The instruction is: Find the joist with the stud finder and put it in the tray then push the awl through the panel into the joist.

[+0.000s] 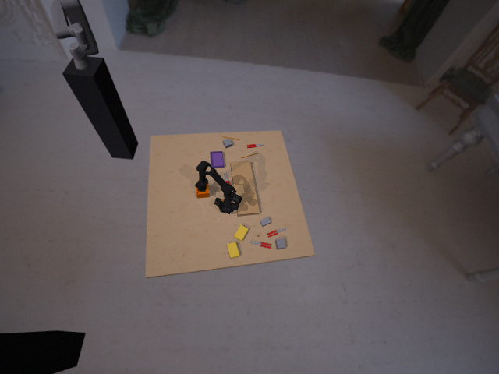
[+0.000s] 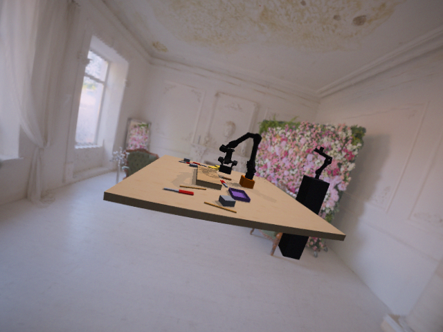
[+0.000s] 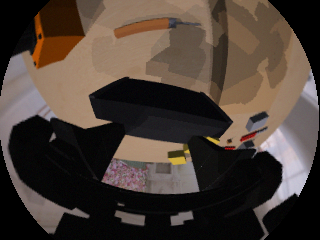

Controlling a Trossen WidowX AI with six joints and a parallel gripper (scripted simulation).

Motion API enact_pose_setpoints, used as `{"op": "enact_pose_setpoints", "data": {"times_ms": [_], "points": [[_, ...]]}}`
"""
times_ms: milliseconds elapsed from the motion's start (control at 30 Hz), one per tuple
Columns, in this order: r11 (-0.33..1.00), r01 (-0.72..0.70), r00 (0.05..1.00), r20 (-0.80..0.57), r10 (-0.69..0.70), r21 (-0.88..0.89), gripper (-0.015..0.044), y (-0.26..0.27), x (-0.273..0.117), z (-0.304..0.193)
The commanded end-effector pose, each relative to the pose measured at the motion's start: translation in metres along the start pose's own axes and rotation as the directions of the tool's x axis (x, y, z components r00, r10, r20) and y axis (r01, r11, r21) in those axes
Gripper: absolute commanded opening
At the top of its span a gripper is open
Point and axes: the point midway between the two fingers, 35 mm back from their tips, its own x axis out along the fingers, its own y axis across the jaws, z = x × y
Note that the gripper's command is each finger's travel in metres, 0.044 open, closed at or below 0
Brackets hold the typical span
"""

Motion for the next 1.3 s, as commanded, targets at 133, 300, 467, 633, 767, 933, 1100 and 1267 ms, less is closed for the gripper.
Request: {"op": "enact_pose_setpoints", "data": {"times_ms": [133, 300, 467, 633, 767, 933, 1100, 1267], "points": [[1.0, 0.004, 0.998, -0.062, -0.004, 0.007, 0.0, -0.0003, -0.0006, 0.0013], [1.0, 0.002, 0.996, -0.094, -0.001, 0.007, 0.0, -0.0003, -0.0001, 0.0023], [1.0, 0.001, 0.991, -0.138, 0.0, 0.007, 0.0, -0.0002, 0.0003, 0.0036], [1.0, 0.002, 0.984, -0.181, 0.0, 0.007, 0.0, -0.0003, 0.0005, 0.0049], [1.0, 0.004, 0.977, -0.215, -0.002, 0.007, 0.0, -0.0003, 0.0004, 0.0058], [1.0, 0.004, 0.97, -0.241, -0.002, 0.008, 0.0, -0.0003, 0.0004, 0.0066], [1.0, 0.002, 0.96, -0.281, 0.001, 0.008, 0.0, -0.0002, 0.0013, 0.0078], [1.0, 0.001, 0.945, -0.326, 0.002, 0.009, 0.0, -0.0001, 0.0019, 0.0091]]}}
